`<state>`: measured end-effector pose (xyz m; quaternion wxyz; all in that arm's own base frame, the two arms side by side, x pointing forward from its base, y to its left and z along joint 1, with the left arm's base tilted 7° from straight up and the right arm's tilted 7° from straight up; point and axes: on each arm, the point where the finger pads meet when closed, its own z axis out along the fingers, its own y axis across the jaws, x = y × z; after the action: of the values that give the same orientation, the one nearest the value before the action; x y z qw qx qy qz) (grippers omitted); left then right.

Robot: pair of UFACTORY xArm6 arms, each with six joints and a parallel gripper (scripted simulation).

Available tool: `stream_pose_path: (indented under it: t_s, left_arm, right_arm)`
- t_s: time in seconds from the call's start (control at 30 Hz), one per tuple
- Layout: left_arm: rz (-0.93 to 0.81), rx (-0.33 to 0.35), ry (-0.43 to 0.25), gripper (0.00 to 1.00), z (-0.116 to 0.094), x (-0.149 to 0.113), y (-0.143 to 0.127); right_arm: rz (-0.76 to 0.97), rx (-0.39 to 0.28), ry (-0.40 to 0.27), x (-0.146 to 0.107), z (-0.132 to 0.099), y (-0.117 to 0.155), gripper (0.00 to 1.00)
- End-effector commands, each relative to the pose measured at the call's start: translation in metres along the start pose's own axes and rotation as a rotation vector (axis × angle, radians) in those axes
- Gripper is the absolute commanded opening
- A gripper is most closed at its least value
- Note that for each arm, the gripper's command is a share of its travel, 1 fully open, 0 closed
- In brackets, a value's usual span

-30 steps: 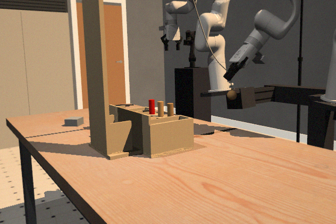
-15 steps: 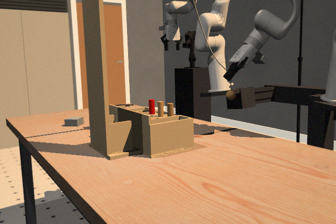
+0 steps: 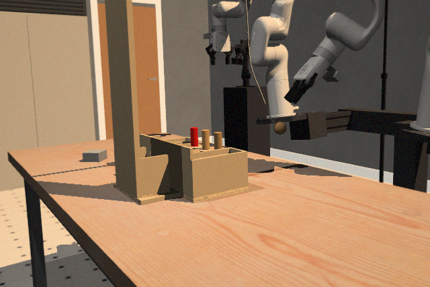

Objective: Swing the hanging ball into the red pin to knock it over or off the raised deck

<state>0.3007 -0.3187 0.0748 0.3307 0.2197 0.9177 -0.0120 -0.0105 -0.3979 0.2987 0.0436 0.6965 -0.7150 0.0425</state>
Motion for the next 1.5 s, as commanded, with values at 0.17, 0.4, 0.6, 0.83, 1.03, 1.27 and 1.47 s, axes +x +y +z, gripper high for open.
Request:
stream_pose_path:
  t_s: [0.17, 0.4, 0.6, 0.83, 1.03, 1.27, 1.47]
  left_arm:
    - [-0.001, 0.001, -0.004, 1.0, -0.001, -0.002, -0.001]
    - [-0.001, 0.001, -0.004, 1.0, -0.003, -0.003, -0.001]
    - [-0.001, 0.001, -0.004, 1.0, -0.019, -0.006, -0.001]
    - [-0.001, 0.002, -0.004, 1.0, -0.043, -0.012, -0.001]
    - [-0.002, 0.002, -0.004, 1.0, -0.08, -0.021, -0.001]
    - [-0.002, 0.002, -0.003, 1.0, -0.13, -0.032, -0.001]
    - [-0.002, 0.002, -0.003, 1.0, -0.154, -0.038, -0.001]
  right_arm:
    - [0.0, 0.0, 0.005, 0.001, -0.002, 0.0, 1.0]
    - [0.0, 0.0, 0.005, 0.001, -0.002, 0.0, 1.0]
    - [0.0, 0.0, 0.005, 0.001, -0.002, 0.0, 1.0]
    - [0.0, 0.0, 0.005, 0.001, -0.002, 0.0, 1.0]
    - [0.0, 0.0, 0.005, 0.001, -0.002, 0.0, 1.0]
    - [0.0, 0.0, 0.005, 0.001, -0.002, 0.0, 1.0]
    - [0.0, 0.0, 0.005, 0.001, -0.002, 0.0, 1.0]
